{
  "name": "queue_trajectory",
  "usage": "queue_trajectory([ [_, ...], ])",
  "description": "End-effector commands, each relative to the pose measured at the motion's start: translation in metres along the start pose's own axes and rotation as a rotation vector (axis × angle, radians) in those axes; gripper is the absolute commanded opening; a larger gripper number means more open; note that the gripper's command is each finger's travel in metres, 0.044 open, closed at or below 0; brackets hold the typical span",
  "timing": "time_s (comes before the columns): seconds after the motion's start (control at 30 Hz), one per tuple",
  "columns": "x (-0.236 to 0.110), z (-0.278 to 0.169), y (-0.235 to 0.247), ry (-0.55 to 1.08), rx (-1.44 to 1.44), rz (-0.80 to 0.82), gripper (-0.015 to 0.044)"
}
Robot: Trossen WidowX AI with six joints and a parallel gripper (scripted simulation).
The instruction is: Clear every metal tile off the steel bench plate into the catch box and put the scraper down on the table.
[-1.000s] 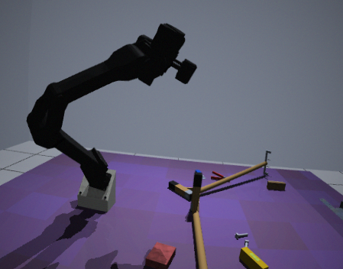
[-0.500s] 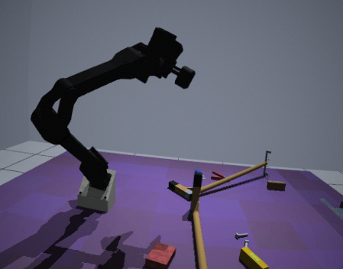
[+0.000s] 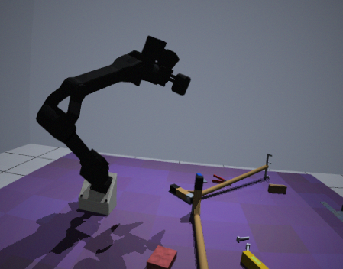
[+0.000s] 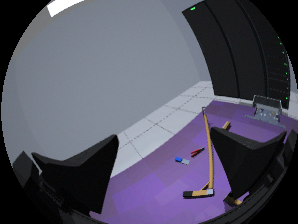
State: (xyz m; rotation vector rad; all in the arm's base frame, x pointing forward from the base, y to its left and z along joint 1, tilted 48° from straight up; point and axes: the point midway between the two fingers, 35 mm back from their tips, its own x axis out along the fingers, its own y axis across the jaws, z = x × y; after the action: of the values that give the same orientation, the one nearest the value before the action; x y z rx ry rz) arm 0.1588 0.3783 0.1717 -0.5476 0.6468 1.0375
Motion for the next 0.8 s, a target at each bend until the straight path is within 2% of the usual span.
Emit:
queue_trajectory([
  [0.0, 0.008, -0.012, 0.003, 0.020, -0.043, -0.079, 0.0440],
  [0.77, 0.017, -0.050, 0.022, 0.015, -0.251, -0.478, 0.0440],
])
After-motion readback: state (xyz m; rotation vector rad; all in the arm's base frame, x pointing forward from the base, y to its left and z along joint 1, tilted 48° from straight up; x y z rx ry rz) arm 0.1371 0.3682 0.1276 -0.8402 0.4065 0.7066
